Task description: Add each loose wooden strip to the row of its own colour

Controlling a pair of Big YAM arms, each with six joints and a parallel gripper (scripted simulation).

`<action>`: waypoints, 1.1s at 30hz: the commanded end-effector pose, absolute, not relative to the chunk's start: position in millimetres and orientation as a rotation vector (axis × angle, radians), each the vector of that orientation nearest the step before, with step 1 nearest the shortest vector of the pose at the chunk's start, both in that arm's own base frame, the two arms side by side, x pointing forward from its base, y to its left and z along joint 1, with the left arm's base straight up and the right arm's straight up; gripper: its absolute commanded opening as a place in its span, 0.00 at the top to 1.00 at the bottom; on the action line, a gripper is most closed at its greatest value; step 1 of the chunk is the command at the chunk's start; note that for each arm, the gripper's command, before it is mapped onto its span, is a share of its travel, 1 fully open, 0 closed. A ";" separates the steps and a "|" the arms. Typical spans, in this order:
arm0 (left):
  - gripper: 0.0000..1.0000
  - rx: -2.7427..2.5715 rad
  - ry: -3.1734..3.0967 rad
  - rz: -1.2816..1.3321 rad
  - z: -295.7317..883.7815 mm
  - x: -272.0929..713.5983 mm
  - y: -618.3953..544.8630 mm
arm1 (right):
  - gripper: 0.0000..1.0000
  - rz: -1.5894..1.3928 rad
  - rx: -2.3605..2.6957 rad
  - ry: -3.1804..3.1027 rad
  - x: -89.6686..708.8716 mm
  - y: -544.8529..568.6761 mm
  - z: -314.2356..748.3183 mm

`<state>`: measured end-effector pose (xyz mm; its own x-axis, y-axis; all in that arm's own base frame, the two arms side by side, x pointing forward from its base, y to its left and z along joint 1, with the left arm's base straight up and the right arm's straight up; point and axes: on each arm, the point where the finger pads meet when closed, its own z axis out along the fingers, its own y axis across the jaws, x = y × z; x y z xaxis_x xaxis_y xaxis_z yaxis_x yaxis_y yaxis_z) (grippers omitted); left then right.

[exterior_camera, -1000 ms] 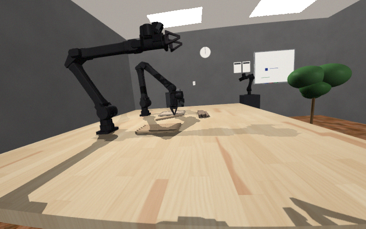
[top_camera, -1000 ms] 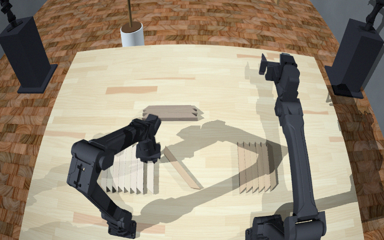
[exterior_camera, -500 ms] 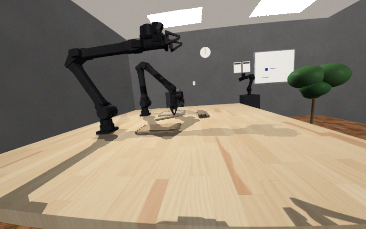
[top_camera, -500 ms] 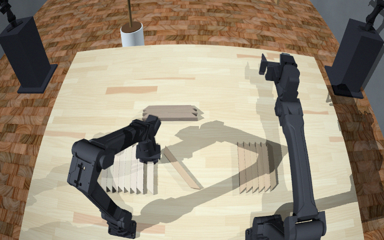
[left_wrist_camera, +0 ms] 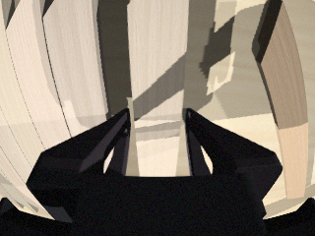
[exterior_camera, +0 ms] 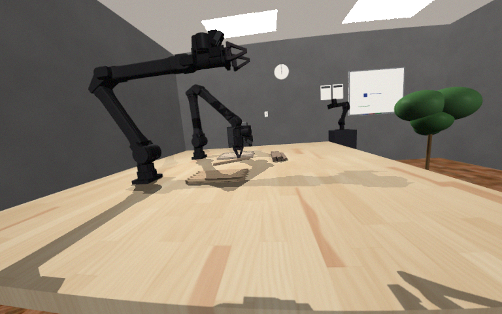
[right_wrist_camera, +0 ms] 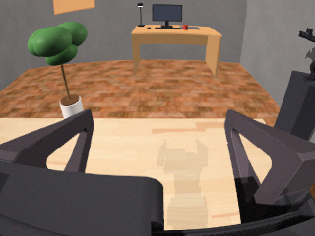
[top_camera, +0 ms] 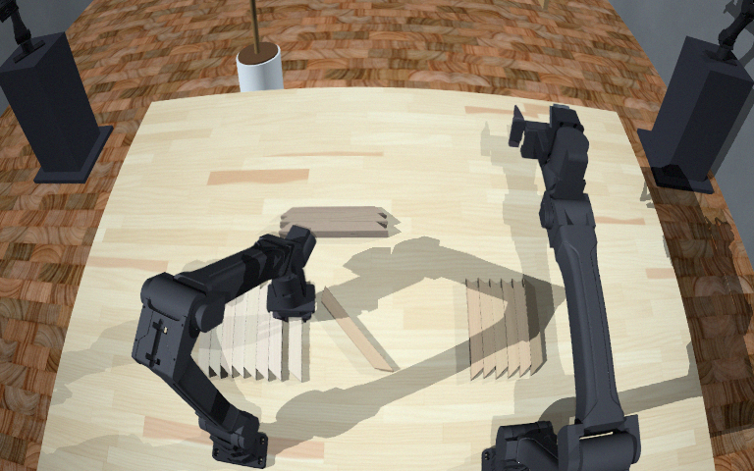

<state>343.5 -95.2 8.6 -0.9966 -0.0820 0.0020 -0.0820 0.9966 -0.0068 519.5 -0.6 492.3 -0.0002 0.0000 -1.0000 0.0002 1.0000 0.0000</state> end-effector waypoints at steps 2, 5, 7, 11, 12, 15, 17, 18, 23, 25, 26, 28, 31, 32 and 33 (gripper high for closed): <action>0.59 0.147 -3.126 0.004 5.5 345.9 -94.6 | 0.00 -0.012 0.005 1.510 511.7 -4.5 523.6; 0.59 0.147 -3.126 0.004 5.5 345.9 -94.6 | 0.00 -0.011 0.004 1.500 513.7 -4.2 530.9; 0.59 0.149 -3.186 0.035 35.9 365.4 -99.2 | 0.00 -0.011 0.004 1.497 514.0 -3.9 532.7; 0.59 0.150 -3.190 0.037 36.4 366.4 -99.5 | 0.00 -0.010 0.003 1.492 514.3 -3.6 536.0; 0.59 0.150 -3.190 0.037 36.4 366.4 -99.5 | 0.00 -0.010 0.003 1.492 514.3 -3.6 536.0; 0.59 0.149 -3.172 0.027 31.8 364.8 -98.6 | 0.00 -0.009 0.003 1.487 514.6 -3.3 539.0; 0.59 0.147 -3.133 0.008 18.6 351.0 -95.0 | 0.00 -0.009 0.003 1.484 514.9 -3.0 541.0; 0.59 0.147 -3.118 0.001 14.5 343.8 -93.1 | 0.00 -0.009 0.003 1.482 515.0 -2.9 542.0; 0.59 0.138 -3.179 0.030 80.6 363.1 -95.0 | 0.00 -0.008 0.002 1.477 515.6 -2.4 545.3; 0.59 0.136 -3.177 0.029 84.0 361.0 -94.4 | 0.00 -0.007 0.002 1.478 516.0 -2.1 545.1; 0.59 0.142 -3.182 0.032 74.1 364.5 -95.4 | 0.00 -0.007 0.001 1.478 516.2 -2.0 545.0; 0.59 0.145 -3.176 0.029 66.8 363.8 -95.2 | 0.00 -0.007 0.001 1.478 516.4 -1.9 544.9; 0.59 0.139 -3.136 0.009 40.4 346.7 -90.7 | 0.00 -0.007 0.001 1.478 516.8 -1.7 544.7; 0.59 0.139 -3.136 0.009 38.6 345.5 -90.4 | 0.00 -0.006 0.001 1.479 517.0 -1.6 544.5; 0.59 0.138 -3.131 0.007 36.7 343.2 -89.8 | 0.00 -0.006 0.001 1.479 517.2 -1.5 544.4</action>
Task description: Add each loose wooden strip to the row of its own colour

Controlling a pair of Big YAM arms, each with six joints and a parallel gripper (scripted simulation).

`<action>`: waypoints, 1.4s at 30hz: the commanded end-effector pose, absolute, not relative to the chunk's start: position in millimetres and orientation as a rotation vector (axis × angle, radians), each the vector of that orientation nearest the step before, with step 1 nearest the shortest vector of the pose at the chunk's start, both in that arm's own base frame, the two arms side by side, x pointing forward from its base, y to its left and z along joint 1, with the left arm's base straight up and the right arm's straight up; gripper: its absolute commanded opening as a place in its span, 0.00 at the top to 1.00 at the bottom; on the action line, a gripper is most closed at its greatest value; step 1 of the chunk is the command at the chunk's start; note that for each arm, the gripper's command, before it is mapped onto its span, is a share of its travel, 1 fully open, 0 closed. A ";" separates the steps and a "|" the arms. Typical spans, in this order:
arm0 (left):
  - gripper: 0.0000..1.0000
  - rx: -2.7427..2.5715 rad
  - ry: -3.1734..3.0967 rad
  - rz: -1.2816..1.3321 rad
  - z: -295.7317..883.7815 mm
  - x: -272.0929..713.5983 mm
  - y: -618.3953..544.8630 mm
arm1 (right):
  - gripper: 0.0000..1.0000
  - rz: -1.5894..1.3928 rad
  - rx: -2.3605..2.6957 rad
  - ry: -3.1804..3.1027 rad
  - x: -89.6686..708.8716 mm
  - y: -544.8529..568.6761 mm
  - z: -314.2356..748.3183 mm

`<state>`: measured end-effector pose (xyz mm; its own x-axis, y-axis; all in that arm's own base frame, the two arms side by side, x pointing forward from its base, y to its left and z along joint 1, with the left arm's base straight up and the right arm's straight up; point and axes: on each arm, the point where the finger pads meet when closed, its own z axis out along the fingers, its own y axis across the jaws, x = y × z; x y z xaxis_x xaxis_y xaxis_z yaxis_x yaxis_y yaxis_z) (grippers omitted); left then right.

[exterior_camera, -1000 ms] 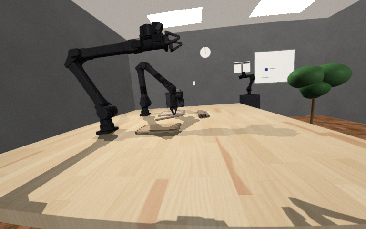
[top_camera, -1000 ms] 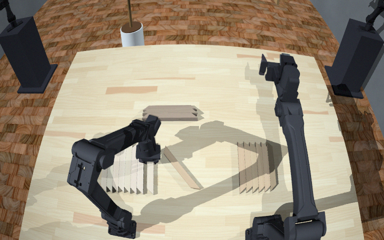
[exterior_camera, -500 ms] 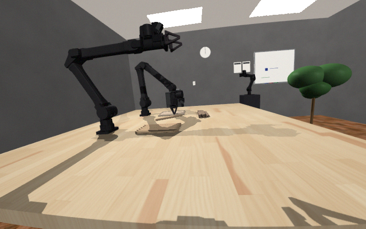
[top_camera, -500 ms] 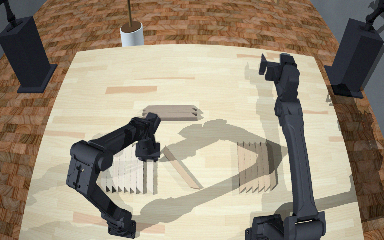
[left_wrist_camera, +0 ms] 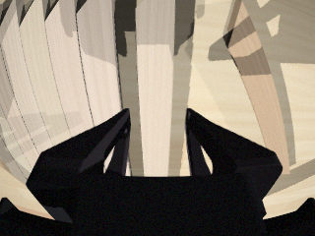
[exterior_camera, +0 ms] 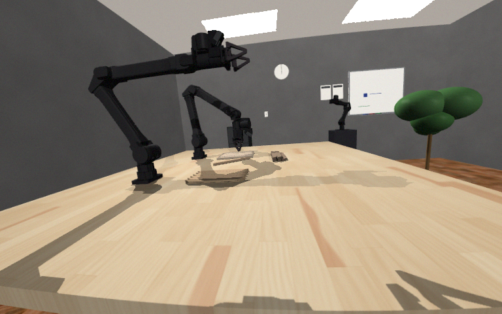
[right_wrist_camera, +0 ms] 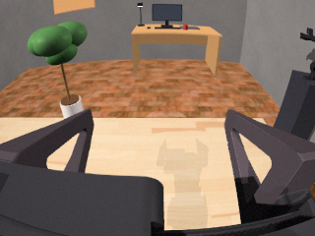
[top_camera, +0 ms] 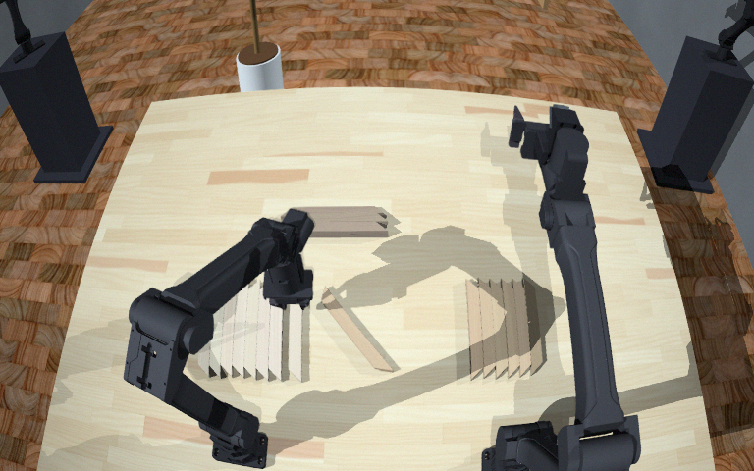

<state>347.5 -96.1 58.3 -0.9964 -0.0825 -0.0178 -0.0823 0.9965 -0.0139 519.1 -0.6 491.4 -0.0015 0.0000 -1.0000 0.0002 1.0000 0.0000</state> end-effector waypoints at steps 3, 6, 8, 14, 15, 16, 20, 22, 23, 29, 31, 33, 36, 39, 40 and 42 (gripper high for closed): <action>0.59 -0.141 3.149 -0.006 39.8 343.1 -90.5 | 0.00 -0.006 0.000 1.479 517.8 -1.1 544.1; 0.59 -0.138 3.128 -0.016 44.9 353.6 -92.5 | 0.00 -0.005 0.000 1.480 518.4 -0.8 543.7; 0.59 -0.137 3.124 -0.017 56.7 362.6 -94.8 | 0.00 -0.005 -0.001 1.480 518.8 -0.6 543.5; 0.59 -0.134 3.124 -0.017 57.7 362.2 -98.0 | 0.00 -0.004 -0.001 1.481 519.4 -0.2 543.2; 0.59 -0.133 3.125 -0.017 57.8 362.2 -96.8 | 0.00 -0.004 -0.001 1.481 519.8 0.0 542.9; 0.59 -0.125 3.144 -0.008 50.6 352.1 -94.2 | 0.00 -0.003 -0.001 1.482 520.0 0.1 542.8; 0.99 -0.139 3.122 -0.018 49.1 343.6 -102.9 | 0.00 -0.003 -0.002 1.482 520.8 0.6 542.4; 0.99 -0.144 3.111 -0.021 51.8 341.4 -106.4 | 0.00 -0.002 -0.002 1.483 521.2 0.8 542.1; 0.99 -0.147 3.110 -0.021 51.5 340.2 -108.1 | 0.00 -0.002 -0.003 1.483 521.4 0.9 542.0; 0.99 -0.153 3.106 -0.022 50.5 331.4 -121.2 | 0.00 -0.001 -0.003 1.483 521.9 1.5 542.0; 0.99 -0.156 3.117 -0.014 45.9 328.1 -123.3 | 0.00 -0.001 -0.003 1.483 521.9 1.5 542.0; 0.99 -0.164 3.136 0.004 37.2 324.1 -124.7 | 0.00 0.000 -0.004 1.482 521.9 1.8 542.4; 0.99 -0.161 3.119 -0.006 42.4 322.4 -127.0 | 0.00 0.000 -0.004 1.481 521.9 2.2 542.7; 0.99 -0.152 3.104 -0.017 47.0 320.9 -130.6 | 0.00 0.001 -0.005 1.480 521.9 2.5 543.1; 0.99 -0.149 3.104 -0.017 46.9 320.5 -131.0 | 0.00 0.001 -0.005 1.480 521.9 2.6 543.2; 0.99 -0.141 3.101 -0.019 47.6 320.1 -132.2 | 0.00 0.001 -0.005 1.480 522.0 2.9 543.4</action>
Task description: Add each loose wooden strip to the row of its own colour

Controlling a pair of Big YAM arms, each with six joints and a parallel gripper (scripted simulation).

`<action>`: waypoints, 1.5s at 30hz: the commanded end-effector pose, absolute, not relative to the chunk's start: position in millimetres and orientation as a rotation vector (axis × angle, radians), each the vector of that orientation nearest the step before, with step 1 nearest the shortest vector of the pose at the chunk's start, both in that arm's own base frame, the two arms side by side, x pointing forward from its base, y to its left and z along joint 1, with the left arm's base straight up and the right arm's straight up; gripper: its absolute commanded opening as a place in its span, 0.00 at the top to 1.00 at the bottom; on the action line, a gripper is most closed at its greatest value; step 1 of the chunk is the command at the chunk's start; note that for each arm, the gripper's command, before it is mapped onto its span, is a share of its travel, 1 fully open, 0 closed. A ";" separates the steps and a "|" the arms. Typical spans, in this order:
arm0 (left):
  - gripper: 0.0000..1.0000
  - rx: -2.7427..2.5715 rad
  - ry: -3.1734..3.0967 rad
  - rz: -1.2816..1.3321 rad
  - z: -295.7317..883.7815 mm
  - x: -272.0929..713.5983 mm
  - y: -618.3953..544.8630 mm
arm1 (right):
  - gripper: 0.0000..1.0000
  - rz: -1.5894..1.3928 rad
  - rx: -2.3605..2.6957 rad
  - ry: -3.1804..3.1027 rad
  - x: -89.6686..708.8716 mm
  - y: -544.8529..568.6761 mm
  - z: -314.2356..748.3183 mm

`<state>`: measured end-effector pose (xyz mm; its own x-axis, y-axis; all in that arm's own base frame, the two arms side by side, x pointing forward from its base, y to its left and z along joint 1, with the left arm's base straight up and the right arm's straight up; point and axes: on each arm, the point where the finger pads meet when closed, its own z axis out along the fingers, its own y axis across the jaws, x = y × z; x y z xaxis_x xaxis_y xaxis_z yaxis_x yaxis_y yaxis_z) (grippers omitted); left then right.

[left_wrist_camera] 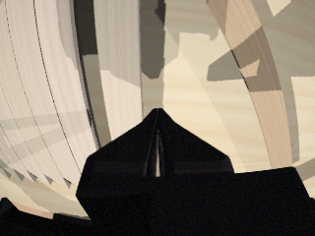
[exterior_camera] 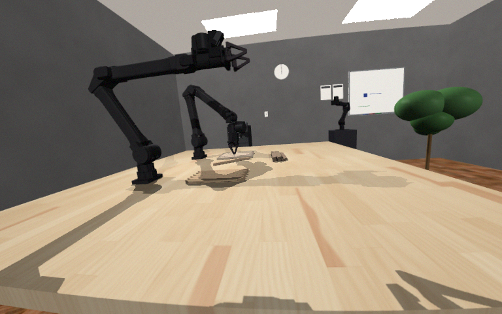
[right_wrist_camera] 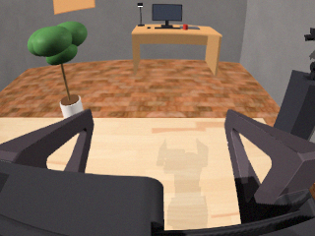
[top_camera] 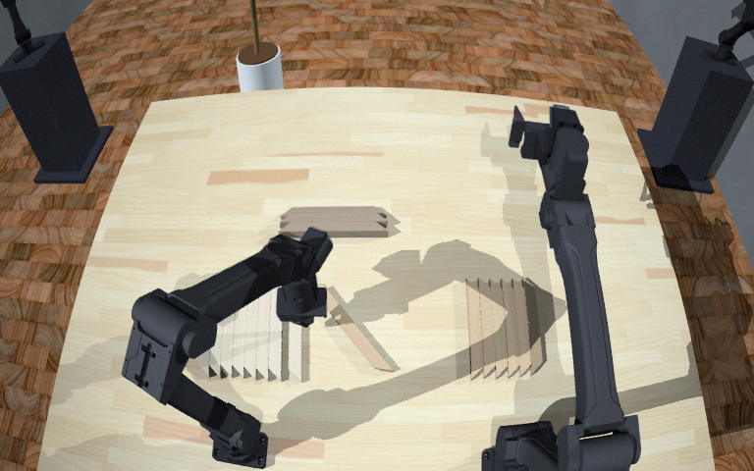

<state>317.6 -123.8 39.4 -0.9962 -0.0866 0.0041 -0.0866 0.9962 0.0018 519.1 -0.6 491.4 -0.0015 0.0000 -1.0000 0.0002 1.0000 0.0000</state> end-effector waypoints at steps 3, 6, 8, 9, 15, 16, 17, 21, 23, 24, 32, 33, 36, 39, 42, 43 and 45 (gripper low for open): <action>0.99 0.106 -3.149 -0.001 42.6 317.1 -129.2 | 0.00 0.002 -0.006 1.479 522.0 3.2 543.8; 0.99 0.117 -3.144 -0.001 41.4 322.6 -127.2 | 0.00 0.002 -0.006 1.479 522.0 3.2 543.8; 0.99 0.129 -3.142 0.000 33.5 316.1 -131.4 | 0.00 0.003 -0.006 1.478 522.0 3.6 544.1; 0.99 0.129 -3.142 0.000 30.8 316.0 -131.4 | 0.00 0.003 -0.006 1.478 522.0 3.7 544.2; 0.99 0.129 -3.139 0.001 16.7 316.2 -131.9 | 0.00 0.004 -0.007 1.477 522.1 4.4 544.6; 0.99 0.129 -3.139 0.002 14.0 316.1 -131.9 | 0.00 0.004 -0.007 1.477 522.1 4.5 544.5; 0.99 0.132 -3.137 0.001 10.4 316.1 -131.3 | 0.00 0.005 -0.007 1.477 522.1 4.6 544.4; 0.99 0.136 -3.135 0.001 5.7 316.3 -130.5 | 0.00 0.005 -0.008 1.477 522.2 4.9 544.3; 0.99 0.136 -3.135 0.001 5.7 316.3 -130.5 | 0.00 0.005 -0.008 1.476 520.9 4.9 544.4; 0.99 0.135 -3.136 -0.001 5.8 316.6 -130.4 | 0.00 0.006 -0.008 1.476 522.2 5.2 544.7; 0.99 0.130 -3.138 0.001 11.7 316.6 -122.2 | 0.00 0.007 -0.009 1.477 522.4 6.1 543.8; 0.99 0.131 -3.150 0.009 15.7 318.1 -121.7 | 0.00 0.007 -0.009 1.477 522.4 6.2 543.7; 0.99 0.131 -3.157 0.013 17.4 319.0 -118.9 | 0.00 0.007 -0.009 1.477 522.5 5.7 543.4; 0.99 0.132 -3.158 0.014 17.5 319.1 -117.5 | 0.00 0.006 -0.008 1.477 522.5 5.2 543.3; 0.99 0.132 -3.155 0.011 15.5 319.7 -114.6 | 0.00 0.006 -0.008 1.477 522.6 5.5 543.0; 0.99 0.132 -3.153 0.009 14.6 319.3 -113.4 | 0.00 0.007 -0.008 1.477 522.6 5.6 542.9; 0.99 0.132 -3.152 0.009 14.0 318.8 -111.1 | 0.00 0.007 -0.009 1.478 522.6 5.8 542.7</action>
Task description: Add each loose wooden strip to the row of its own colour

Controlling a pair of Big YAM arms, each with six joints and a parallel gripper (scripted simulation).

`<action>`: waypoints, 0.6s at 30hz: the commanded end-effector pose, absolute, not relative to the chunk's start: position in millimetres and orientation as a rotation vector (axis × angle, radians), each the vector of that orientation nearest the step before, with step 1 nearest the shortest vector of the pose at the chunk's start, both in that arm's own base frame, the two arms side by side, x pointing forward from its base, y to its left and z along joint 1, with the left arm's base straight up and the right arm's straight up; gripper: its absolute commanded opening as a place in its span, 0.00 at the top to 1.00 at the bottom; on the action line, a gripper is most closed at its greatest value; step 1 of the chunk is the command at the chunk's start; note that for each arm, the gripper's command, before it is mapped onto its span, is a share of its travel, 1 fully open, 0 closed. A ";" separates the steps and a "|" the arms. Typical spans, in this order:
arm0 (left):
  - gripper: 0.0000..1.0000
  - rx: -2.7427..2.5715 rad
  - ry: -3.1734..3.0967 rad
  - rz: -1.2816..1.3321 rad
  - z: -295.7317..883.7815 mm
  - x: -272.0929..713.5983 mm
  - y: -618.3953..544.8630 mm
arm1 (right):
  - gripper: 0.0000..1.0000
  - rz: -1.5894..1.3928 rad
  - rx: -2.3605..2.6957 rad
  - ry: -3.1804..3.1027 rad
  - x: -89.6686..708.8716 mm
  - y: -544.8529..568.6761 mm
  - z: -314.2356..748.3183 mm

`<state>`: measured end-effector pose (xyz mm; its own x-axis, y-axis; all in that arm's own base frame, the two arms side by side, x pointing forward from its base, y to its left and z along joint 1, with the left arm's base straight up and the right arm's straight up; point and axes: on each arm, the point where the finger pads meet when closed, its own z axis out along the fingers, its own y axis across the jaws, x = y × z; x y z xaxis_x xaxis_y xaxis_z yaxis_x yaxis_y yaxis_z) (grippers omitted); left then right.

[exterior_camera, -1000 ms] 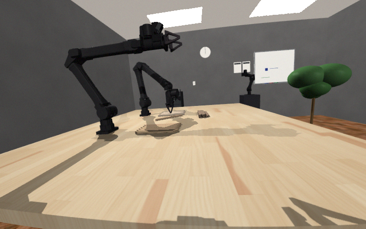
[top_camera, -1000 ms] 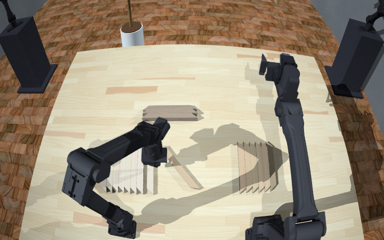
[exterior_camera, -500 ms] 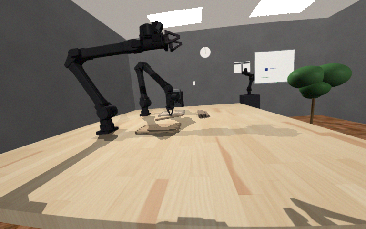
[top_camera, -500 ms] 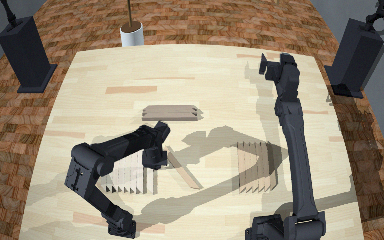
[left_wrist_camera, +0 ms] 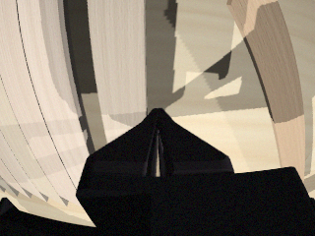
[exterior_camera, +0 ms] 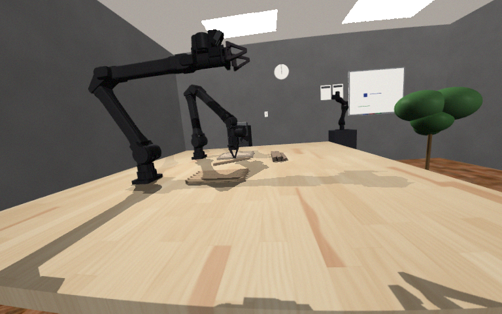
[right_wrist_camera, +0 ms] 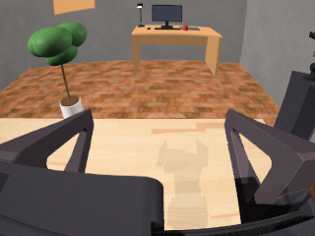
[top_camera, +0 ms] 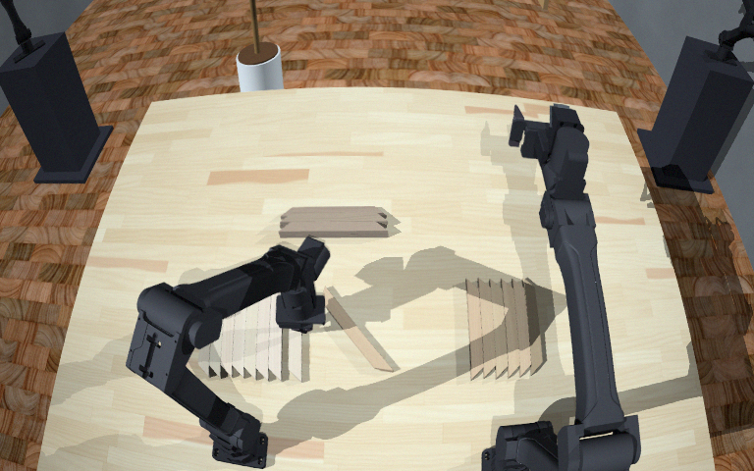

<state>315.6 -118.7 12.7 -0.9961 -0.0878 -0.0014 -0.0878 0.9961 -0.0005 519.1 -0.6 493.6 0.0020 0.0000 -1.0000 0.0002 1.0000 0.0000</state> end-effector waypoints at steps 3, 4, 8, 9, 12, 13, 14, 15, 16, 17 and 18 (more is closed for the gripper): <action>0.99 -0.131 3.110 -0.018 18.2 321.0 -108.7 | 0.00 0.008 -0.009 1.478 522.7 6.1 542.4; 0.99 -0.131 3.109 -0.018 18.5 321.4 -107.8 | 0.00 0.008 -0.009 1.478 522.7 6.2 542.3; 0.99 -0.131 3.106 -0.019 18.6 321.7 -103.8 | 0.00 0.007 -0.009 1.478 522.8 5.8 541.8; 0.99 -0.132 3.111 -0.016 16.3 321.1 -102.4 | 0.00 0.007 -0.008 1.478 522.9 5.4 541.7; 0.99 -0.133 3.138 -0.001 11.5 316.6 -100.0 | 0.00 0.007 -0.008 1.478 522.9 5.4 541.7; 0.99 -0.133 3.151 0.006 8.4 313.7 -98.1 | 0.00 0.007 -0.008 1.479 522.9 5.6 541.5; 0.99 -0.133 3.148 0.004 9.8 313.7 -97.2 | 0.00 0.007 -0.008 1.479 523.0 5.7 541.1; 0.99 -0.133 3.136 -0.002 13.6 315.2 -96.7 | 0.00 0.007 -0.009 1.481 523.1 5.8 539.6; 0.99 -0.132 3.125 -0.008 16.9 316.6 -96.3 | 0.00 0.008 -0.009 1.484 523.2 5.9 538.2; 0.99 -0.132 3.123 -0.009 17.8 316.9 -96.0 | 0.00 0.008 -0.009 1.486 523.3 6.1 536.8; 0.99 -0.131 3.121 -0.010 18.4 317.0 -95.8 | 0.00 0.008 -0.009 1.488 523.4 6.2 535.4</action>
<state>314.2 -102.4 12.3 -0.9961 -0.0880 0.0000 -0.0880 0.9961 -0.0001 519.1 -0.6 493.6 0.0020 0.0000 -1.0000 0.0002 1.0000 0.0000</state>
